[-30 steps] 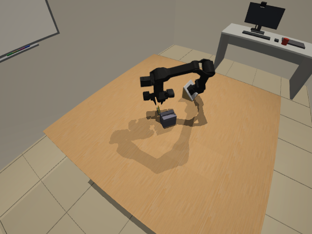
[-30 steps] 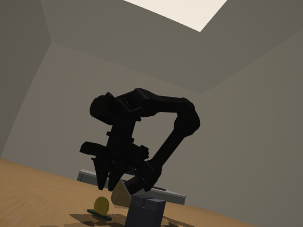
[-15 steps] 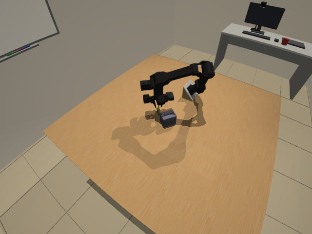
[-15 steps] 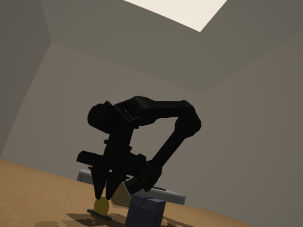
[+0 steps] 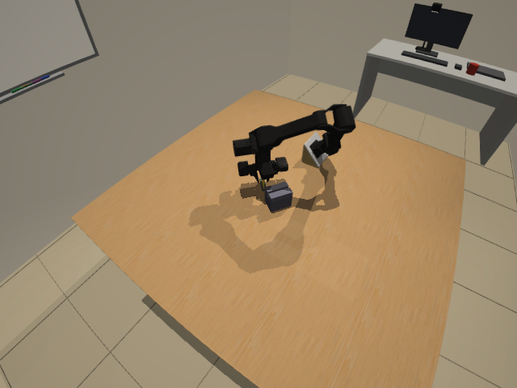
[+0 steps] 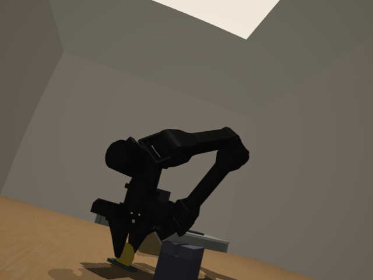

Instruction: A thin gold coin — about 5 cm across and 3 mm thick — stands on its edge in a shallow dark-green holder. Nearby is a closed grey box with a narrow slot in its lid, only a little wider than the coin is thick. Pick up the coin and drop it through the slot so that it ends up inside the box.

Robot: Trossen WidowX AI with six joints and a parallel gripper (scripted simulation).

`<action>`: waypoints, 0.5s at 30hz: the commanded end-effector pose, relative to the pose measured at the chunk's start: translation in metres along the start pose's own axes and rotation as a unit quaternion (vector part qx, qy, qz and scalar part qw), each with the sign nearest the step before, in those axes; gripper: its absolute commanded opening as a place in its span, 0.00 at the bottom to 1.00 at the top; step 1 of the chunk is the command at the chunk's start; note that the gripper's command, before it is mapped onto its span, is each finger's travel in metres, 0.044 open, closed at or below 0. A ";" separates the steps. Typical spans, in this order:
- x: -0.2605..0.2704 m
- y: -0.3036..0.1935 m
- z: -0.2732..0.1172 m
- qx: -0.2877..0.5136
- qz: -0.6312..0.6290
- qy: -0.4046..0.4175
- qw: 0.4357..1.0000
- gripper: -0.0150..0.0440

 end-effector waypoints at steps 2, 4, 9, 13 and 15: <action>0.001 0.000 0.008 -0.002 0.002 0.002 1.000 0.53; 0.001 0.000 0.008 -0.002 0.002 0.002 1.000 0.48; 0.001 0.000 0.008 -0.002 0.002 0.002 1.000 0.26; 0.001 0.000 0.008 -0.002 0.002 0.002 1.000 0.25; 0.001 0.000 0.008 -0.002 0.002 0.002 1.000 0.25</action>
Point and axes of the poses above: the point midway between the two fingers, 35 mm back from their tips, its own z axis out along the fingers, its own x axis across the jaws, y = z × x, the point moved 10 cm from there along -z, back along the fingers, and after that the axes turned 6 degrees about -z, right-handed, at the moved point
